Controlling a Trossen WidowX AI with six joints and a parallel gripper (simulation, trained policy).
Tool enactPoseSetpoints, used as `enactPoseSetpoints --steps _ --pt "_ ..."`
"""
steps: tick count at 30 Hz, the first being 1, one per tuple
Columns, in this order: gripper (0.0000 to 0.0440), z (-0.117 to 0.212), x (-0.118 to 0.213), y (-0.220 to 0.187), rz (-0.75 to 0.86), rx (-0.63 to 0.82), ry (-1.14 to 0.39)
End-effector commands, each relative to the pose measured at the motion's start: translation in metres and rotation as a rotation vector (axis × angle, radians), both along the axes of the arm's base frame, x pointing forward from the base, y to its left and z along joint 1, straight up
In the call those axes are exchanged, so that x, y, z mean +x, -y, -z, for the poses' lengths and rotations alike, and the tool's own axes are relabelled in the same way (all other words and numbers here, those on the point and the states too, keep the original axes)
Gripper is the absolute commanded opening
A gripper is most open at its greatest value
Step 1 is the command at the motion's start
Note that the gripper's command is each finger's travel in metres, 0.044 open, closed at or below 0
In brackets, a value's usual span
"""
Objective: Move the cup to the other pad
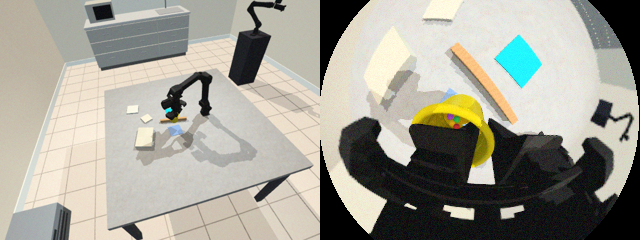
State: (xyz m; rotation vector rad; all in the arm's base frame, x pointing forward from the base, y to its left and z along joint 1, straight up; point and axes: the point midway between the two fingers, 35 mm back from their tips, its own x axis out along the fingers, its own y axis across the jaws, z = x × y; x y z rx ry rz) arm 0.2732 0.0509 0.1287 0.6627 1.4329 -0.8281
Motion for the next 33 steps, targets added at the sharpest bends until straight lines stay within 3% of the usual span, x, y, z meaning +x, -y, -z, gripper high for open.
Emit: enactPoseSetpoints --steps 1,33 --pt "0.0003 -0.009 0.003 0.006 0.038 0.008 0.029" --pt "0.0 -0.019 0.016 0.1 0.292 -0.01 0.207"
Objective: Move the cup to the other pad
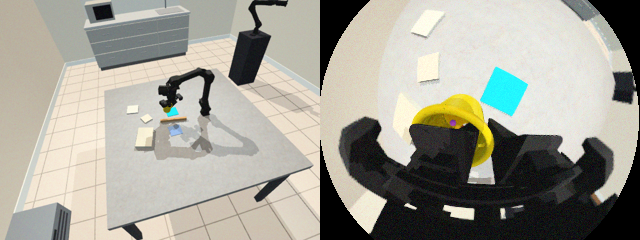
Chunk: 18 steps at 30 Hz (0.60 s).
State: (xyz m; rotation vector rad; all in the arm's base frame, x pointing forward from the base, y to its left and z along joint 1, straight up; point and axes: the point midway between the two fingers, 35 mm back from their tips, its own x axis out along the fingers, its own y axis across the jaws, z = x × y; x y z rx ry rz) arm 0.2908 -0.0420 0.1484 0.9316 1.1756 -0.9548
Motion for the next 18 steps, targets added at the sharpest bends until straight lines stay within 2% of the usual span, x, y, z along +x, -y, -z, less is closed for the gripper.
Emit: enactPoseSetpoints --steps 1,18 --pt "0.0 0.002 -0.002 0.009 0.017 -0.007 0.012" --pt "0.0 0.027 -0.015 0.044 0.116 -0.019 0.034"
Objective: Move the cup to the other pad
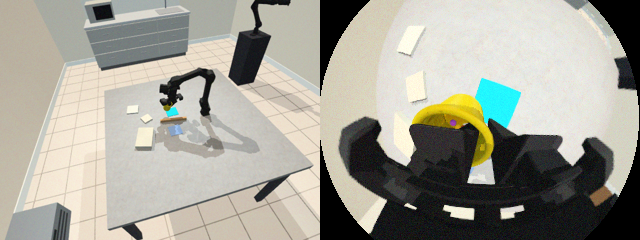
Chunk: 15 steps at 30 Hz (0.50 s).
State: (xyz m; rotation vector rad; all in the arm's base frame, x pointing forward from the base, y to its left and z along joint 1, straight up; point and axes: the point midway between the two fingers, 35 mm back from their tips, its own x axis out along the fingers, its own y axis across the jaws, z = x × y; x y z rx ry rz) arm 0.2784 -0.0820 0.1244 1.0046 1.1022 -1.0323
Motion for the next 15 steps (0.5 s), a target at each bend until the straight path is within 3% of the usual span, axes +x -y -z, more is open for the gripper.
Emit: enactPoseSetpoints --steps 1,15 --pt "0.0 0.005 -0.004 0.005 0.011 -0.006 0.005" --pt "0.0029 0.037 -0.024 0.015 0.064 -0.006 -0.01"
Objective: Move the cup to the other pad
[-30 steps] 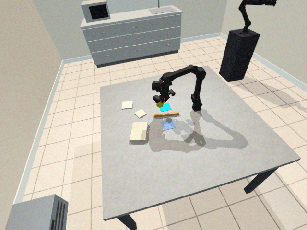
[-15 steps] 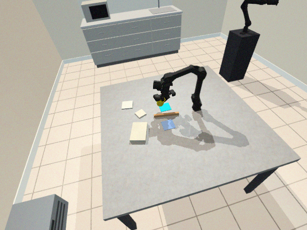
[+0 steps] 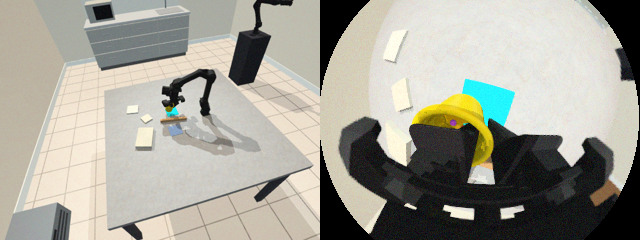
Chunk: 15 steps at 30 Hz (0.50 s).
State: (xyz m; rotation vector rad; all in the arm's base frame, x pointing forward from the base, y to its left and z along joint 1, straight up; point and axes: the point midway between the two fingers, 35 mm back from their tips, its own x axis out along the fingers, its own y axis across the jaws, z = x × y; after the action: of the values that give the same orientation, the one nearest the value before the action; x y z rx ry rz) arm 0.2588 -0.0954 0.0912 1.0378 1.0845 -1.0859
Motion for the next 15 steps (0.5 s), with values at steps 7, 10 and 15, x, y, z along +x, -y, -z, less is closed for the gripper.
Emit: enactPoseSetpoints --steps 7,10,15 --pt "0.0062 0.017 -0.014 0.005 0.032 -0.006 -0.008" --pt "0.0104 0.019 -0.015 0.008 0.04 -0.011 0.008" --pt "0.0175 0.014 -0.013 0.01 0.055 -0.006 0.058"
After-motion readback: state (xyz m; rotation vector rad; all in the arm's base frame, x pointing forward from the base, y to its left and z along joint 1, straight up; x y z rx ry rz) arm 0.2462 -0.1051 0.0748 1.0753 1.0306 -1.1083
